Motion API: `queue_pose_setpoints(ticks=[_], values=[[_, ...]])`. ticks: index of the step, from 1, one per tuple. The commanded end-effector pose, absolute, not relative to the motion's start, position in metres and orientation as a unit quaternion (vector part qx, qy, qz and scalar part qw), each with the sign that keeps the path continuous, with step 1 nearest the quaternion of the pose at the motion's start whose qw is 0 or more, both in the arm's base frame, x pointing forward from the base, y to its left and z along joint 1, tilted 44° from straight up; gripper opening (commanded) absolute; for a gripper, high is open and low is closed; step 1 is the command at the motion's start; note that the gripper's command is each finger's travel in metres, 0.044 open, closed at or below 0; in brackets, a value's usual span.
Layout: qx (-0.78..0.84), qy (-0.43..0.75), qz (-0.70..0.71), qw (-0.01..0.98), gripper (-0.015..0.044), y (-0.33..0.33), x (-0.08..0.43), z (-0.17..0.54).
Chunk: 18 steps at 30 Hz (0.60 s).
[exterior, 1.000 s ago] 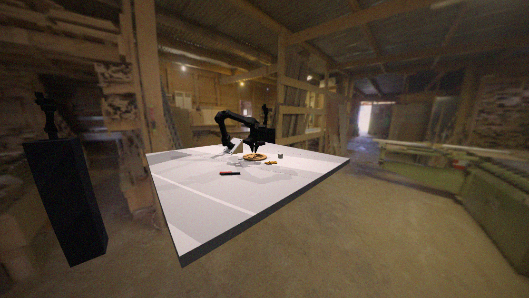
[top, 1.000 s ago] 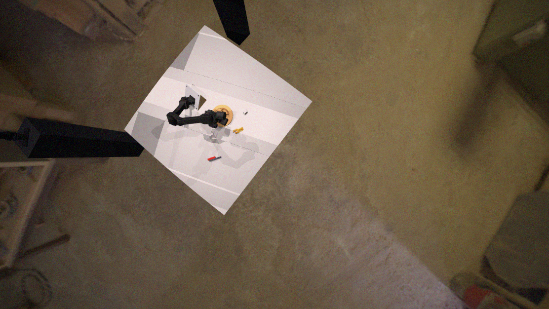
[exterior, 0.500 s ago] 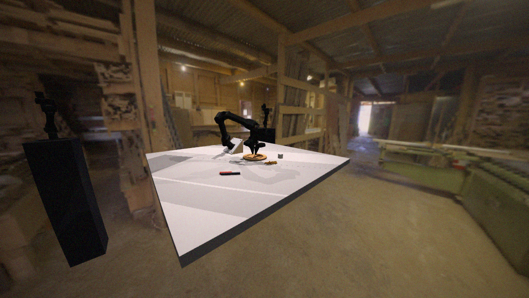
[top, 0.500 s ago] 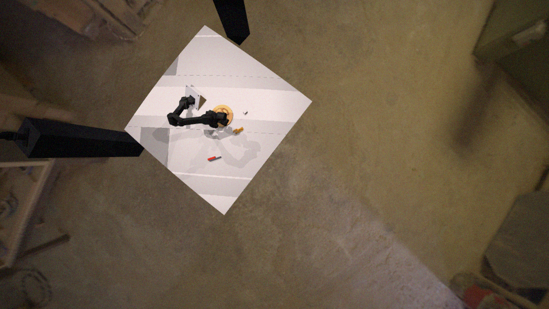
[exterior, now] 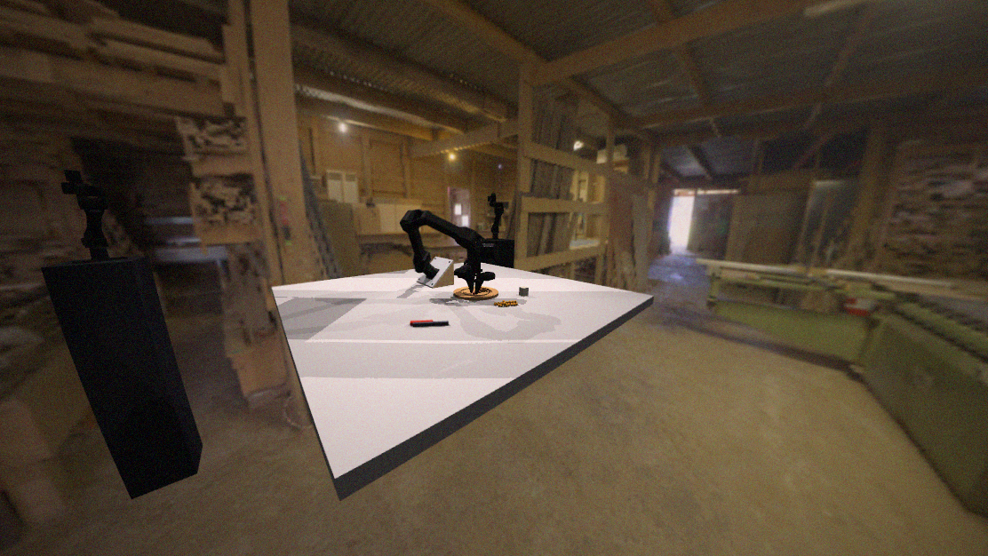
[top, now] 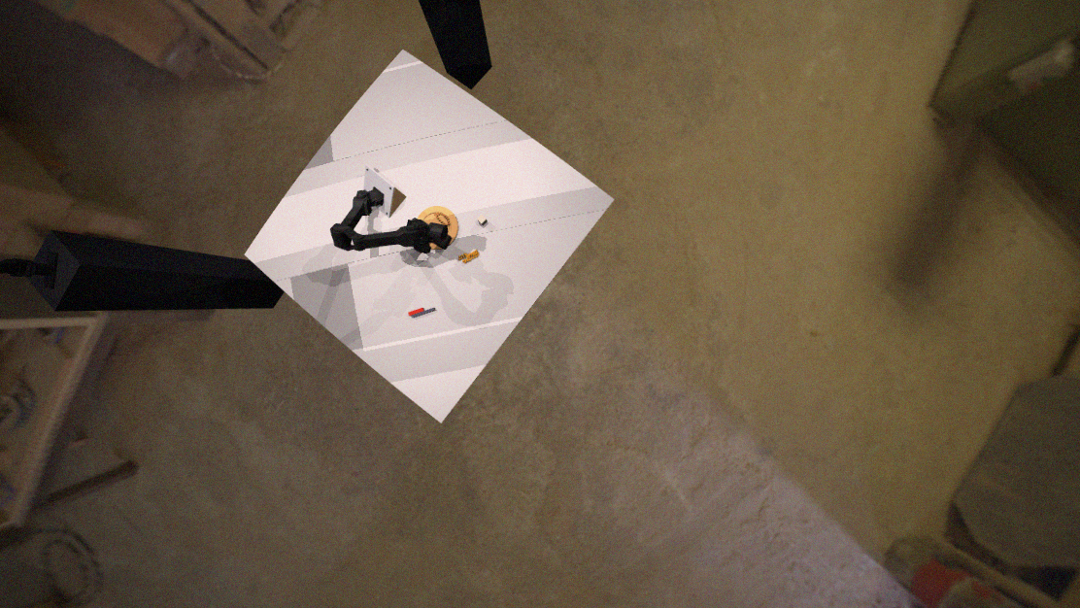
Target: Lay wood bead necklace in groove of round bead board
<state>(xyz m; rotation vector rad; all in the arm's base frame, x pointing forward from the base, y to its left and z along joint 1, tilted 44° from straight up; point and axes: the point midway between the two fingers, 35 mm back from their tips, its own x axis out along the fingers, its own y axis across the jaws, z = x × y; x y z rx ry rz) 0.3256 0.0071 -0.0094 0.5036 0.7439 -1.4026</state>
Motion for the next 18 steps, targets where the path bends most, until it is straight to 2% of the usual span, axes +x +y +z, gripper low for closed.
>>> queue_pose_setpoints(ticks=[1, 5, 18], values=[[0.224, 0.33, -0.623, 0.673, 0.0094, 0.0071, 0.3256, -0.0094], [0.224, 0.33, -0.623, 0.673, 0.0, 0.0071, 0.3256, -0.0094], [0.224, 0.33, -0.623, 0.673, 0.0, 0.0071, 0.3256, -0.0094]])
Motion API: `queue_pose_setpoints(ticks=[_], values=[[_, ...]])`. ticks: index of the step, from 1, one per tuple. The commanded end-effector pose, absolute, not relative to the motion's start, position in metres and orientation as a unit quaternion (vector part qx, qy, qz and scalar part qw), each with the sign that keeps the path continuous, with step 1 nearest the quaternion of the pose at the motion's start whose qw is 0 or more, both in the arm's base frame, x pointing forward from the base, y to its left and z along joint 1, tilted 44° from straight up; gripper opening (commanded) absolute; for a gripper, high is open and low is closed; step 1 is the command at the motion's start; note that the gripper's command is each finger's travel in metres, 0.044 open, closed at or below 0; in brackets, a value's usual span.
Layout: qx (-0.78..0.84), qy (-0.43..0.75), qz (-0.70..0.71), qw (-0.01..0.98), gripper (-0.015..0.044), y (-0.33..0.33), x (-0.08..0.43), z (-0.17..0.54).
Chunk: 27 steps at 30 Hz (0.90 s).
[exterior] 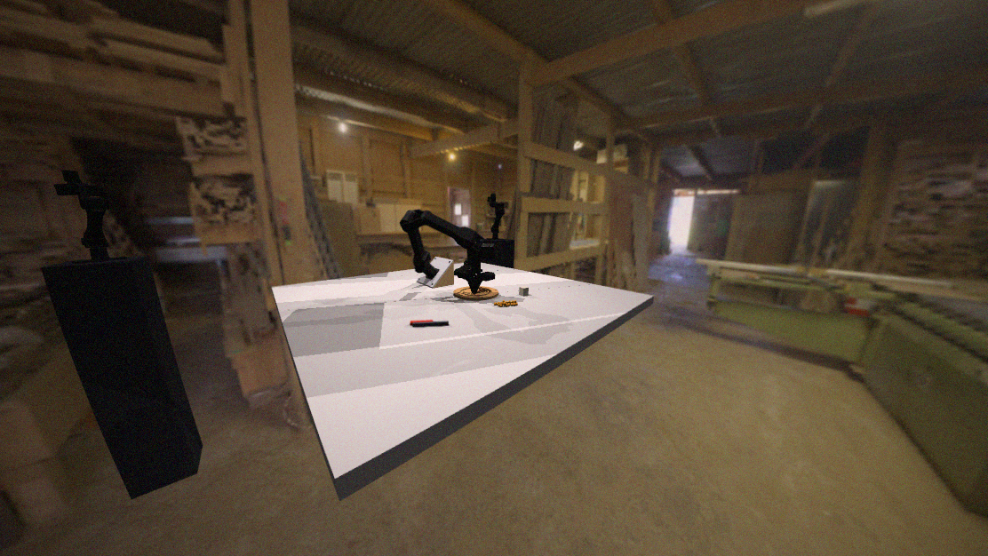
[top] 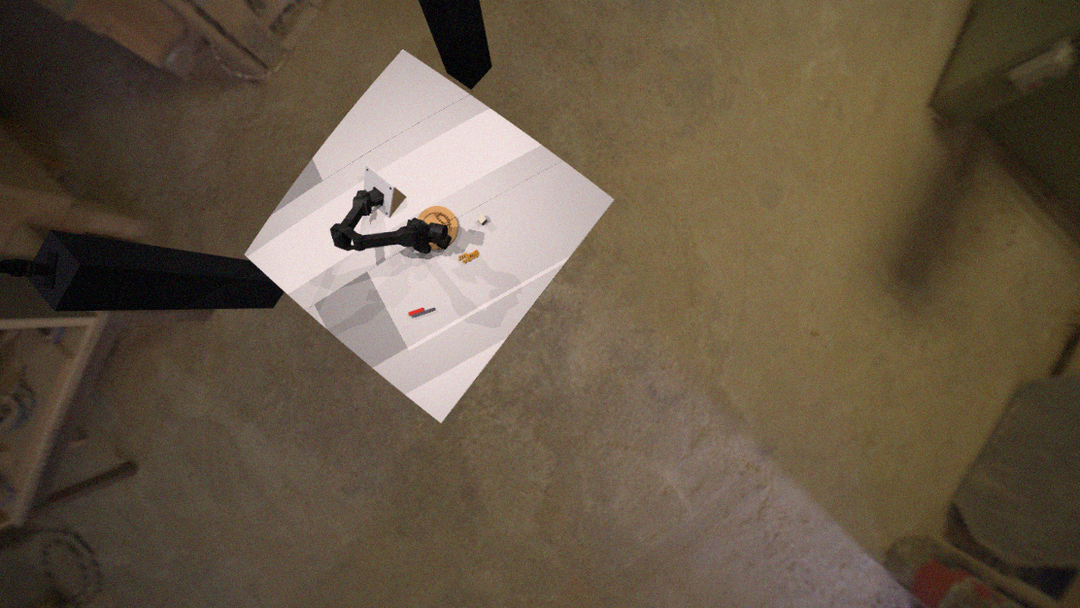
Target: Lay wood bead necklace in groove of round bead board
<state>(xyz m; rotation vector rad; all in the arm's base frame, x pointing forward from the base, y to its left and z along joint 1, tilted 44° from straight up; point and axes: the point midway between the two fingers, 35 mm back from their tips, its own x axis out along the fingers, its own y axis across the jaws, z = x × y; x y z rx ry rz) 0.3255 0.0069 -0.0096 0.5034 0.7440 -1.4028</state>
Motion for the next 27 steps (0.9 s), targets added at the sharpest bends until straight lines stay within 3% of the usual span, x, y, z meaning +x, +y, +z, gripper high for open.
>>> queue_pose_setpoints(ticks=[1, 27], values=[[0.224, 0.33, -0.623, 0.673, 0.0, 0.0071, 0.3256, -0.0094], [0.221, 0.33, -0.623, 0.674, 0.0, 0.0141, 0.3254, -0.001]])
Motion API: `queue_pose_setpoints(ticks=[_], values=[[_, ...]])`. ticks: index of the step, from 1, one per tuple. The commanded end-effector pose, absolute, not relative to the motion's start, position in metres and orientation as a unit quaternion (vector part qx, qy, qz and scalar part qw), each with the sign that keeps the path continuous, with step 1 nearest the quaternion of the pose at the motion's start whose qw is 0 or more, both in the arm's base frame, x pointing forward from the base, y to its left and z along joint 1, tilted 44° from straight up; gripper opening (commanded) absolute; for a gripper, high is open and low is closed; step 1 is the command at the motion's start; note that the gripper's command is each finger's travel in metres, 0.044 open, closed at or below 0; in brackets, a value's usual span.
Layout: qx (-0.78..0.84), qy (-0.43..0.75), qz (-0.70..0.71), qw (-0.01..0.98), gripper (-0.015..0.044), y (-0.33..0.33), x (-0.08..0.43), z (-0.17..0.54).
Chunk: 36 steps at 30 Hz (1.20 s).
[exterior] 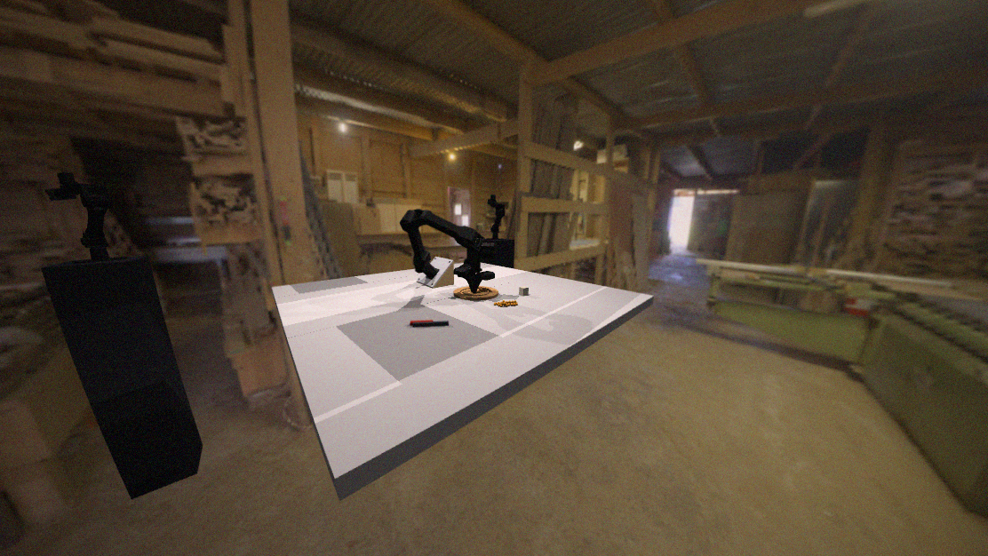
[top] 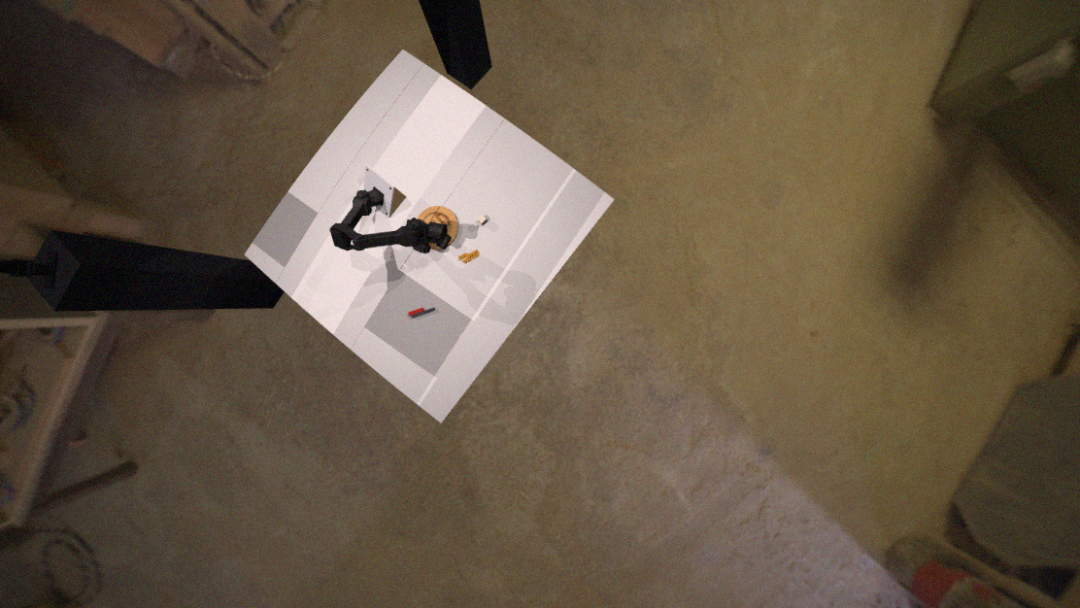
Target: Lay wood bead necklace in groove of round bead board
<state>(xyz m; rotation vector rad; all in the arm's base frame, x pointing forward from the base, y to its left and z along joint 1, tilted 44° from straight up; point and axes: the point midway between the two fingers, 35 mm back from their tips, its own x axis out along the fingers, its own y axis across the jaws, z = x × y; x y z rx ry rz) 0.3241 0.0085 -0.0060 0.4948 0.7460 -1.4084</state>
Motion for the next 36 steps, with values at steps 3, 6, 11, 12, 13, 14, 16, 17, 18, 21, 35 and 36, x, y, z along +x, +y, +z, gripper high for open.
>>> queue_pose_setpoints(ticks=[3, 6, 11, 12, 13, 14, 16, 17, 18, 21, 35, 36], values=[[0.221, 0.329, -0.623, 0.674, 0.0, 0.015, 0.325, 0.001], [0.221, 0.329, -0.623, 0.674, 0.0, 0.015, 0.327, 0.001], [0.221, 0.329, -0.623, 0.674, 0.0, 0.011, 0.34, 0.005], [0.221, 0.329, -0.623, 0.674, 0.0, 0.01, 0.342, 0.006], [0.221, 0.329, -0.623, 0.674, 0.0, 0.01, 0.342, 0.006], [0.221, 0.329, -0.623, 0.674, 0.0, 0.01, 0.342, 0.006], [0.221, 0.329, -0.623, 0.674, 0.0, 0.01, 0.342, 0.006], [0.221, 0.329, -0.623, 0.674, 0.0, 0.01, 0.342, 0.005], [0.221, 0.329, -0.623, 0.674, 0.0, 0.009, 0.342, 0.004], [0.221, 0.329, -0.623, 0.674, 0.0, 0.005, 0.342, 0.001], [0.224, 0.33, -0.623, 0.673, 0.0184, 0.002, 0.342, -0.003], [0.224, 0.33, -0.623, 0.673, 0.021, 0.002, 0.342, -0.003]])
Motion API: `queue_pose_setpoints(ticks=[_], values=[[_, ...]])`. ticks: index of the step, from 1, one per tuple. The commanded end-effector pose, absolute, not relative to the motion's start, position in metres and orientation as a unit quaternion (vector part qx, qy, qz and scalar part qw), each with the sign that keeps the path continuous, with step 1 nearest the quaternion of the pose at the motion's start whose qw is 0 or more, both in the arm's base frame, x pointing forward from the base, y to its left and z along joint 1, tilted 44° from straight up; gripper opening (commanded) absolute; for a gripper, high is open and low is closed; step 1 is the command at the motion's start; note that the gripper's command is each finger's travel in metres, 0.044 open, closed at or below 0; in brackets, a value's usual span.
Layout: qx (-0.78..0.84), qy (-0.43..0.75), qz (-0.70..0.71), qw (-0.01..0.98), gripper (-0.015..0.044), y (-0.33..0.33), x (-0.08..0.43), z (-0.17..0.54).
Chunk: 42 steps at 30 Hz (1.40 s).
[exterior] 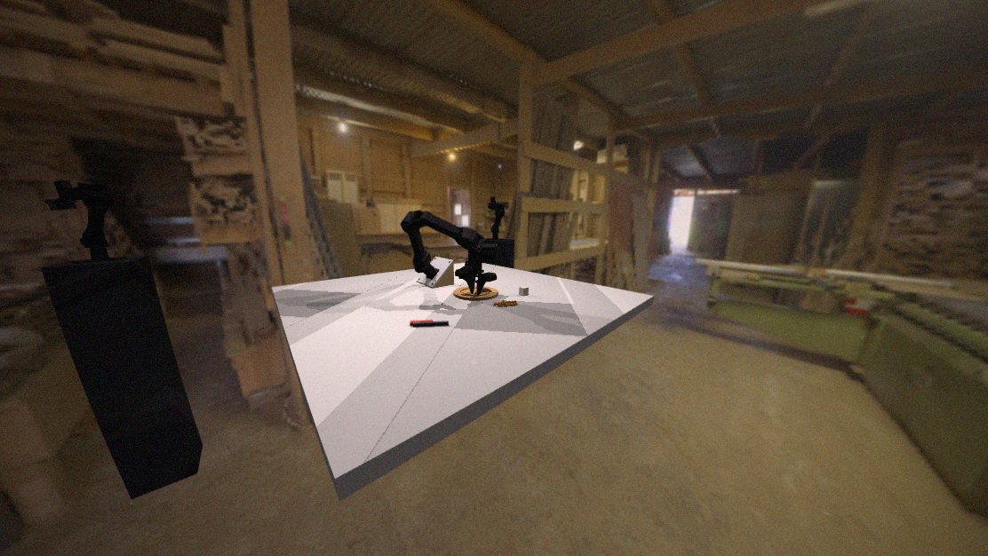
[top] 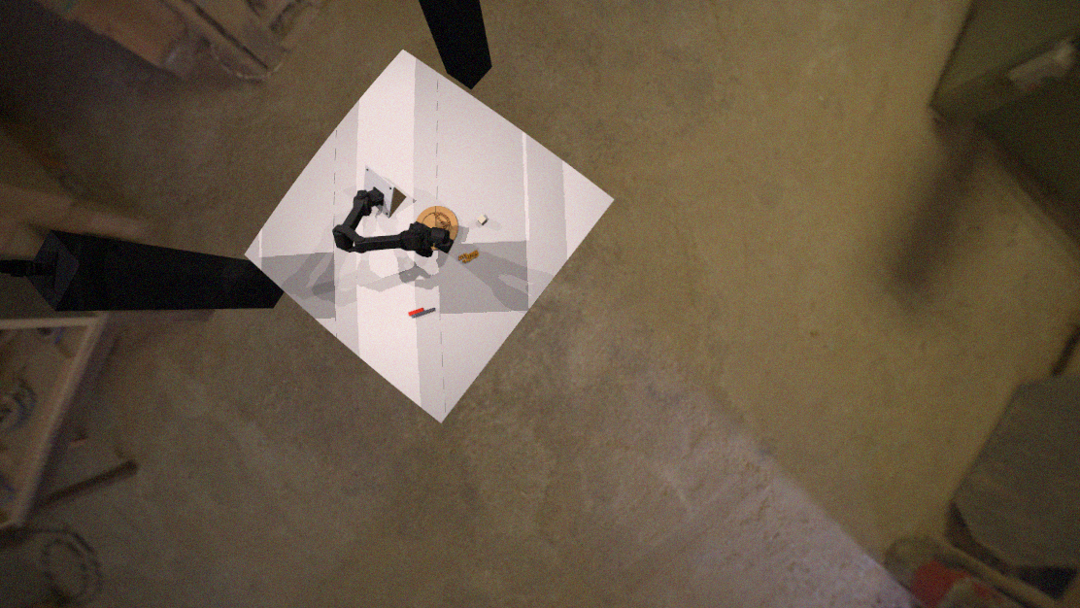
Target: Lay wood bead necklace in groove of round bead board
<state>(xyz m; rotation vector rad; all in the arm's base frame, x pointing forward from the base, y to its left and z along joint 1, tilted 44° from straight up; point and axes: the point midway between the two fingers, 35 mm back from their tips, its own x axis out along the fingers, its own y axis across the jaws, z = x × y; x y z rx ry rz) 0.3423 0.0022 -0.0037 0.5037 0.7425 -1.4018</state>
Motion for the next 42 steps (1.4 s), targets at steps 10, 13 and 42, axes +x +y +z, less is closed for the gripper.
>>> queue_pose_setpoints(ticks=[10, 13, 42], values=[[0.22, 0.331, -0.625, 0.672, 0.044, 0.004, 0.341, 0.0], [0.221, 0.329, -0.624, 0.674, 0.044, 0.009, 0.341, 0.005], [0.137, 0.406, -0.575, 0.696, 0.012, 0.093, 0.334, -0.039]])
